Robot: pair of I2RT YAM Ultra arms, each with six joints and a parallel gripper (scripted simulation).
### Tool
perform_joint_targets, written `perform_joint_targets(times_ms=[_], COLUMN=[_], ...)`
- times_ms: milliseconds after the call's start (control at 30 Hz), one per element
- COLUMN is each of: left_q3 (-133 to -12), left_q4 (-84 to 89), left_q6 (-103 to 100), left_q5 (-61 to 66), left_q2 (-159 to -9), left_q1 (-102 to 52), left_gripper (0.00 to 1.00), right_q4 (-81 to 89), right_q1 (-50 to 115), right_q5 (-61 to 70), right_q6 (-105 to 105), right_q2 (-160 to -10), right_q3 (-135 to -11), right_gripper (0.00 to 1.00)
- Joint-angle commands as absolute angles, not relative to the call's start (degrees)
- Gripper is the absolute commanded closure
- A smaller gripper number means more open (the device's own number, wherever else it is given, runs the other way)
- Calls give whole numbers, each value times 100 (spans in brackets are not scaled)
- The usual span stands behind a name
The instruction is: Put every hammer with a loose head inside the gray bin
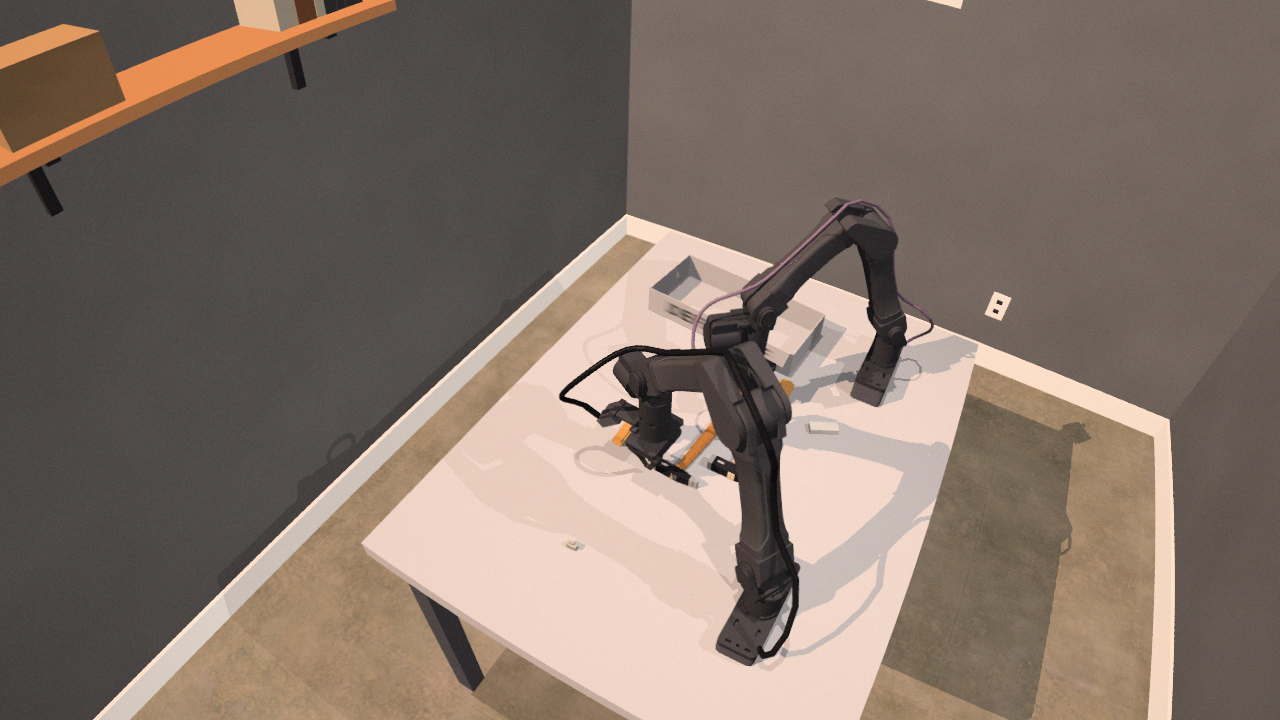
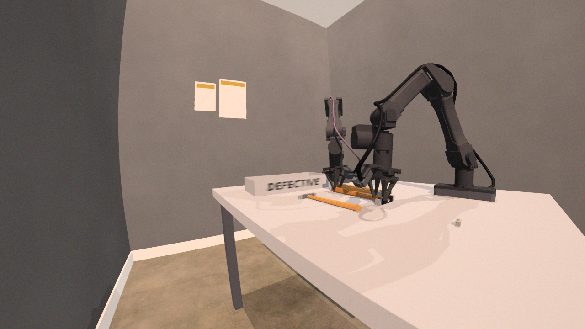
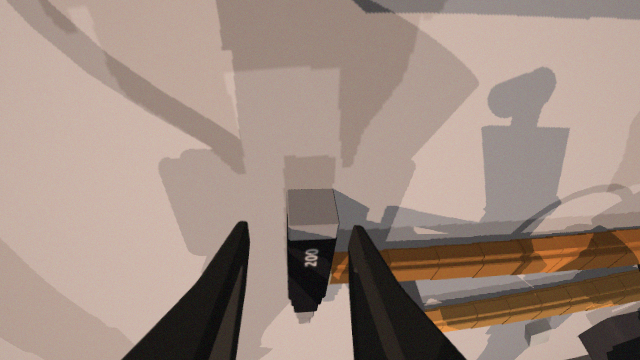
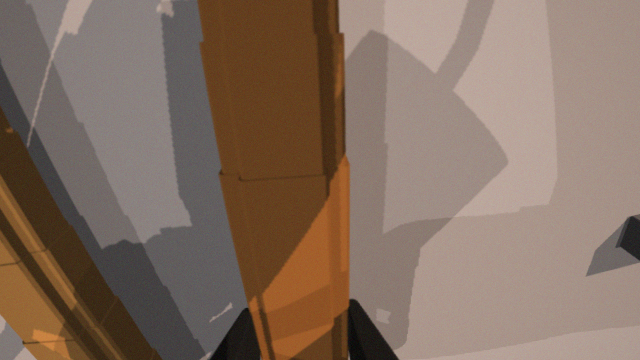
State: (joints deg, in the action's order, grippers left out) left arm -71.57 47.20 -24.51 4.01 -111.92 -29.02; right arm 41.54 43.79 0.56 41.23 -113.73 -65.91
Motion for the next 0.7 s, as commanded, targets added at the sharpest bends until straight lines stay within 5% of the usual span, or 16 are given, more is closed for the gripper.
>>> perform_joint_targets(times_ms=[0, 200, 367, 667], left_q3=[-7393, -7521, -7742, -7998], left_q4=[4849, 5093, 5478, 5959], left_q6=[-2384, -2374, -2349, -2405], left_q5=[453, 417, 469, 370], left_q2=[-10996, -10879, -10705, -10699], left_q1=[-2862, -2852, -2818, -2916], left_gripper=[58, 58, 1, 0], right_q4=[4180, 4180, 4180, 4180], right_q1=[4365, 4365, 4365, 4365], right_q5=[1, 1, 1, 1], right_q6=[4131, 4131, 4131, 4131], right_q2=[-11309, -11309, -11309, -11309], right_q3=[-6568, -6568, -6568, -6568], right_gripper=[77, 77, 77, 77])
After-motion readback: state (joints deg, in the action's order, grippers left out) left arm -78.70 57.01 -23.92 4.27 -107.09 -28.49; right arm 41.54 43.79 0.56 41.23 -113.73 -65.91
